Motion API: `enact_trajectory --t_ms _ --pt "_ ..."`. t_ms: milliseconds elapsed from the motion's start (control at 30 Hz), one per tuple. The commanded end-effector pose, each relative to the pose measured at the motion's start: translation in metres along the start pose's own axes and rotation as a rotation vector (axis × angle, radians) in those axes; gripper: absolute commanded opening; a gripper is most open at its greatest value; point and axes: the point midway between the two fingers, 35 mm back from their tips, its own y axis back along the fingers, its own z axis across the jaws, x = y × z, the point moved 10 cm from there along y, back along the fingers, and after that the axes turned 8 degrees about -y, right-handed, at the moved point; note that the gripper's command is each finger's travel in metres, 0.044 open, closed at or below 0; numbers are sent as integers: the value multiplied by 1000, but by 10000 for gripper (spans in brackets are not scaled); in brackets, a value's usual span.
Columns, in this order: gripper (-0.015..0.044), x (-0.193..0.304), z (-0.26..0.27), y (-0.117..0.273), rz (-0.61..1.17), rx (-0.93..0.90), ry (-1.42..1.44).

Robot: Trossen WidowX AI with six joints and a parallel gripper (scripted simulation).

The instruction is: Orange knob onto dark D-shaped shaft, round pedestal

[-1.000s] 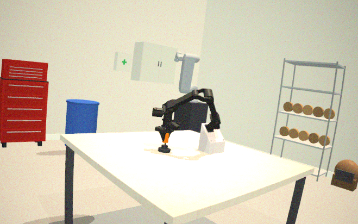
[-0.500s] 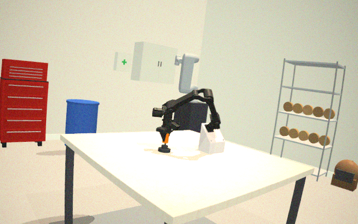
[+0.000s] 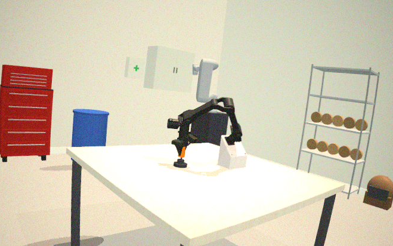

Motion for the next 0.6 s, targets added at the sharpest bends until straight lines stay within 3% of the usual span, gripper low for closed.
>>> enact_trajectory --t_ms 0,567 --pt "0 0 1 3 -1 1 0" --pt "0 1 -1 0 -1 1 209"
